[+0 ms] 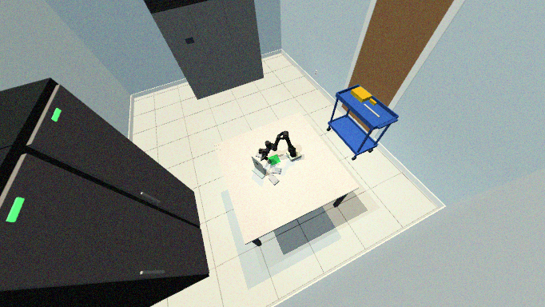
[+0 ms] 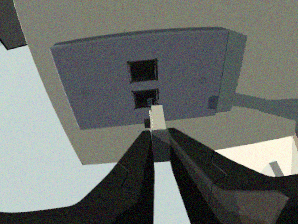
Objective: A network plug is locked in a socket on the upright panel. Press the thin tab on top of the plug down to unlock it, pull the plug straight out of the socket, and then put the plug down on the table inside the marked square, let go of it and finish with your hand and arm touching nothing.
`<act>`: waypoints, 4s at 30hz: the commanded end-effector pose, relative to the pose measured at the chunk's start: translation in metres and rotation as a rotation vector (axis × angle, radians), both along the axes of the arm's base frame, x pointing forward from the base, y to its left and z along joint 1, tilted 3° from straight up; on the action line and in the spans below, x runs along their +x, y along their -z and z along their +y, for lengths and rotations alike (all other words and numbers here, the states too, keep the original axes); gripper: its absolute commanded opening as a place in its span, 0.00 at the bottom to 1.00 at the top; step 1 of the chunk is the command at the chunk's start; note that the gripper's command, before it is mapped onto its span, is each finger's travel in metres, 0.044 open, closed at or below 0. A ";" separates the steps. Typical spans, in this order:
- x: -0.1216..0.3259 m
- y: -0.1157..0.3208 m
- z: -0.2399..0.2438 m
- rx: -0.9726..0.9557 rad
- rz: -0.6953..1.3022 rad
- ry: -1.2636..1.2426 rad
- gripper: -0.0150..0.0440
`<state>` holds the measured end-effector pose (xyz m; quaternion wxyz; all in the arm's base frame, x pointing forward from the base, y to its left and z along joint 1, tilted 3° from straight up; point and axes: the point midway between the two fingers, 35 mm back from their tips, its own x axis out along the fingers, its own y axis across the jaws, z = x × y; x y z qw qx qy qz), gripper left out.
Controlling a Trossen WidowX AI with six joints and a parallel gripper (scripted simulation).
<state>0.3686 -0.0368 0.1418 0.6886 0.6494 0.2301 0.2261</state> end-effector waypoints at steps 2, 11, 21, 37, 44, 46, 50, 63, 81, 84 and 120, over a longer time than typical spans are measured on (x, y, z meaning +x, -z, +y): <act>-0.005 0.000 -0.001 -0.004 -0.003 0.000 0.25; -0.010 0.000 -0.005 -0.004 -0.002 0.000 0.25; -0.017 0.000 -0.009 -0.004 -0.001 0.000 0.25; -0.027 0.000 -0.014 -0.005 0.000 0.000 0.25; -0.027 -0.008 -0.015 -0.003 0.000 0.000 0.25; -0.028 -0.013 -0.016 -0.004 0.000 0.000 0.25; -0.031 -0.022 -0.016 -0.004 0.000 0.000 0.25; -0.043 -0.051 -0.015 -0.005 0.001 0.000 0.25; -0.041 -0.044 -0.013 0.069 0.177 0.188 0.25; -0.041 -0.037 -0.013 0.076 0.227 0.243 0.25; -0.134 0.065 -0.023 -0.094 0.874 0.862 0.25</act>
